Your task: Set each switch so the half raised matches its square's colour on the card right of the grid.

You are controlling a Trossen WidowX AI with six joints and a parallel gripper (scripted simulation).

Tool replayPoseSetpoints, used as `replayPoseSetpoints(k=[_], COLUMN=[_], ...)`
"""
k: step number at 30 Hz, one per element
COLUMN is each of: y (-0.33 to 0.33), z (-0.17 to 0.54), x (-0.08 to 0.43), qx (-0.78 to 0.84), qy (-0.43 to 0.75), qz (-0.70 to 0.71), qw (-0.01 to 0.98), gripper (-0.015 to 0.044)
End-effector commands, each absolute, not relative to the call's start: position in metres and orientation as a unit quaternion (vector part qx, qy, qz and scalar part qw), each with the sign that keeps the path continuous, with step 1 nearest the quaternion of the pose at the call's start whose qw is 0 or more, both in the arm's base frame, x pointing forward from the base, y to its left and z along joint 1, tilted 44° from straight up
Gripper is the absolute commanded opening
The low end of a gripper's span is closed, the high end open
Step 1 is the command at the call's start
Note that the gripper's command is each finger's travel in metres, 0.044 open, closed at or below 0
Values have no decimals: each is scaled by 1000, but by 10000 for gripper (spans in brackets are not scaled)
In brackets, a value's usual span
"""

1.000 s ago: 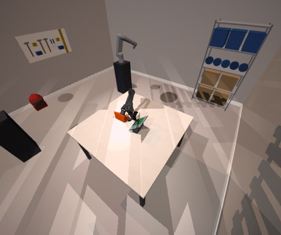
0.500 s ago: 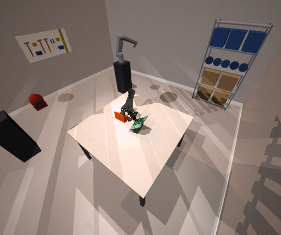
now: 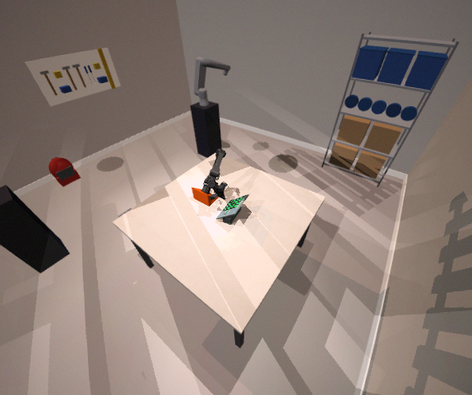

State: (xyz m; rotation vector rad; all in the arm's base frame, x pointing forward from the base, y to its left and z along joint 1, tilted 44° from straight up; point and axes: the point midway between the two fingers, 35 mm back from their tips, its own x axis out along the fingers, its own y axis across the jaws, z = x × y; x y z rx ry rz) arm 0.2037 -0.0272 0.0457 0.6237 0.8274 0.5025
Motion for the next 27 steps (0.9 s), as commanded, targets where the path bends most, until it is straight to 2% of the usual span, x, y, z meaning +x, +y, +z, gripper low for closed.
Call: replayPoseSetpoints(k=[1, 12, 27], y=[-34, -52, -26], z=[57, 24, 4], x=[199, 190, 214], qx=[294, 293, 296], qy=[380, 380, 368], qz=[240, 239, 236], qw=[844, 844, 849], gripper=[0, 0, 0])
